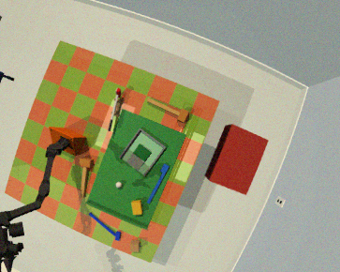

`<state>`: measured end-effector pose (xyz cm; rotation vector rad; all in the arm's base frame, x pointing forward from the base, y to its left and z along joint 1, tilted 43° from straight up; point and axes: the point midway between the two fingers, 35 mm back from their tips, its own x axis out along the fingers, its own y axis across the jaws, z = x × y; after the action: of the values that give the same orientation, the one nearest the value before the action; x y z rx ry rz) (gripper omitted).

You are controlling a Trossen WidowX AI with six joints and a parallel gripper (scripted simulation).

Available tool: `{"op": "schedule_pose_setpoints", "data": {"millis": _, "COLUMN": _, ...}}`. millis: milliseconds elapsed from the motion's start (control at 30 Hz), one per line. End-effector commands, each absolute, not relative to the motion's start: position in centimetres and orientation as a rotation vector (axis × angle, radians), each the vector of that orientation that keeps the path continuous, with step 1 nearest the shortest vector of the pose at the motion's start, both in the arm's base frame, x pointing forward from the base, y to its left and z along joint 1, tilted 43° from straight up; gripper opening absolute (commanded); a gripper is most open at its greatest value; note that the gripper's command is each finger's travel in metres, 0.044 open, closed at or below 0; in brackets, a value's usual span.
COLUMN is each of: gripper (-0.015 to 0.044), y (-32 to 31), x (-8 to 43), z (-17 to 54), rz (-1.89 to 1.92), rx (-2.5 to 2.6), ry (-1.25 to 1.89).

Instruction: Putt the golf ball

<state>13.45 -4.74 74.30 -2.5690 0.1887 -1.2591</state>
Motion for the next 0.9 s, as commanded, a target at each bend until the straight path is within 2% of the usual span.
{"op": "schedule_pose_setpoints", "data": {"millis": 0, "gripper": 0.0426, "y": -4.7, "x": 13.2, "z": 74.4, "rz": -1.269, "rx": -2.569, "ry": 0.191}}
{"op": "schedule_pose_setpoints", "data": {"millis": 33, "gripper": 0.044, "y": -4.6, "x": 12.5, "z": 74.6, "rz": -1.297, "rx": -2.569, "ry": 0.198}}
{"op": "schedule_pose_setpoints", "data": {"millis": 300, "gripper": 0.044, "y": -1.4, "x": 2.0, "z": 76.9, "rz": -1.746, "rx": -2.549, "ry": 0.326}}
{"op": "schedule_pose_setpoints", "data": {"millis": 633, "gripper": 0.044, "y": 2.3, "x": -3.8, "z": 77.0, "rz": -2.014, "rx": -2.522, "ry": 0.479}}
{"op": "schedule_pose_setpoints", "data": {"millis": 867, "gripper": 0.044, "y": 8.9, "x": -9.7, "z": 76.0, "rz": -2.374, "rx": -2.467, "ry": 0.541}}
